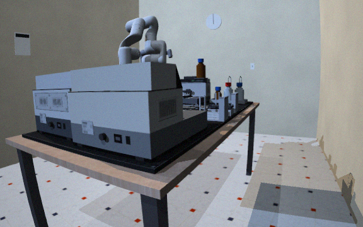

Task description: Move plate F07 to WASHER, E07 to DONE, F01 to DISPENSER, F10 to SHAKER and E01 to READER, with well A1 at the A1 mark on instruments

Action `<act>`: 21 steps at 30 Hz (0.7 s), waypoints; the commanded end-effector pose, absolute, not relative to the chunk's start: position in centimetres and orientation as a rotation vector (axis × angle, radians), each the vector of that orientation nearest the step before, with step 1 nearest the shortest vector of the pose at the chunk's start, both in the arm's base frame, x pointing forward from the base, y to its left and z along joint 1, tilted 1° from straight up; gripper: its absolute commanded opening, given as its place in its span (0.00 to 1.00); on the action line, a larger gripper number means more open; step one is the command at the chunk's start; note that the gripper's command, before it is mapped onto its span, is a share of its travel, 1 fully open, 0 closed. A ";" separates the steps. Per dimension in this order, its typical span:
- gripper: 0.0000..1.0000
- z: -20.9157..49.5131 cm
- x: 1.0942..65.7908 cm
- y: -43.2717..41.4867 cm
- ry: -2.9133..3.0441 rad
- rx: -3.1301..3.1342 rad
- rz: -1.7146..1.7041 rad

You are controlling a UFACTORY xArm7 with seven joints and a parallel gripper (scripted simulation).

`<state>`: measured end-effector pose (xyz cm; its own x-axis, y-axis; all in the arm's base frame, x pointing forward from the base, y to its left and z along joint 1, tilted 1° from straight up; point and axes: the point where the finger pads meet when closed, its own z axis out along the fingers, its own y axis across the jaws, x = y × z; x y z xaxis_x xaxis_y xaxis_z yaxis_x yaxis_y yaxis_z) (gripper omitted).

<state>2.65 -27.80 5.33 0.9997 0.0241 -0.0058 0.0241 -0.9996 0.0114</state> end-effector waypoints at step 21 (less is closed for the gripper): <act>1.00 7.8 2.7 -27.9 0.038 3.126 -0.008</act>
